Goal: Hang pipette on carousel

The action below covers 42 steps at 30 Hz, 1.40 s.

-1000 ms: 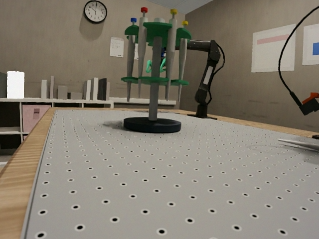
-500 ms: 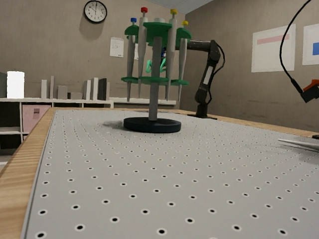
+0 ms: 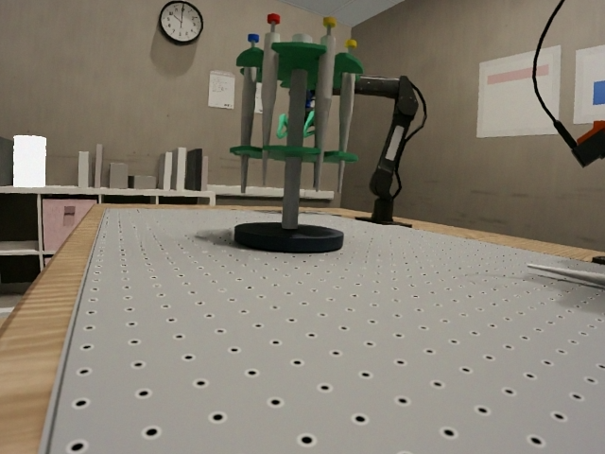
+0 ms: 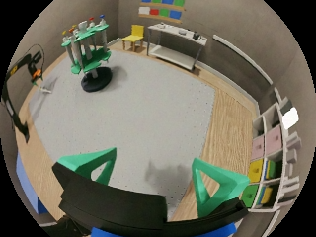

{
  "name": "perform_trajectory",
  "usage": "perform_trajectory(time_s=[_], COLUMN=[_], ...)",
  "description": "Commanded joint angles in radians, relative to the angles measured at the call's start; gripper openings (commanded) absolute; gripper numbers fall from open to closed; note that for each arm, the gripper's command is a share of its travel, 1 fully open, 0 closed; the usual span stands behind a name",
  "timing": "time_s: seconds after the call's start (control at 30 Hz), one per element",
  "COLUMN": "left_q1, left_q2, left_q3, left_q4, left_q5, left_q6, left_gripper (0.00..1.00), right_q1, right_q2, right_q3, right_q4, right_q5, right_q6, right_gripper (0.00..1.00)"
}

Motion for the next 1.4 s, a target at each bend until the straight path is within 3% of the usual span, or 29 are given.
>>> perform_trajectory(time_s=[0.0,0.67,1.37], left_q1=[0.007,0.007,0.002], left_q2=[-0.038,-0.036,-0.017], left_q3=[0.052,0.228,0.213], left_q4=[-0.054,-0.231,-0.222], left_q5=[0.013,0.013,0.005], left_q6=[0.007,0.007,0.002], left_gripper=[0.54,0.54,0.54], right_q1=[-0.011,-0.011,-0.011], right_q2=[0.01,0.01,0.01], right_q3=[0.01,0.01,0.01], right_q4=[0.009,0.009,0.009], right_q5=[-0.023,-0.023,-0.023], right_q6=[-0.011,-0.011,-0.011], right_gripper=[1.0,1.0,1.0])
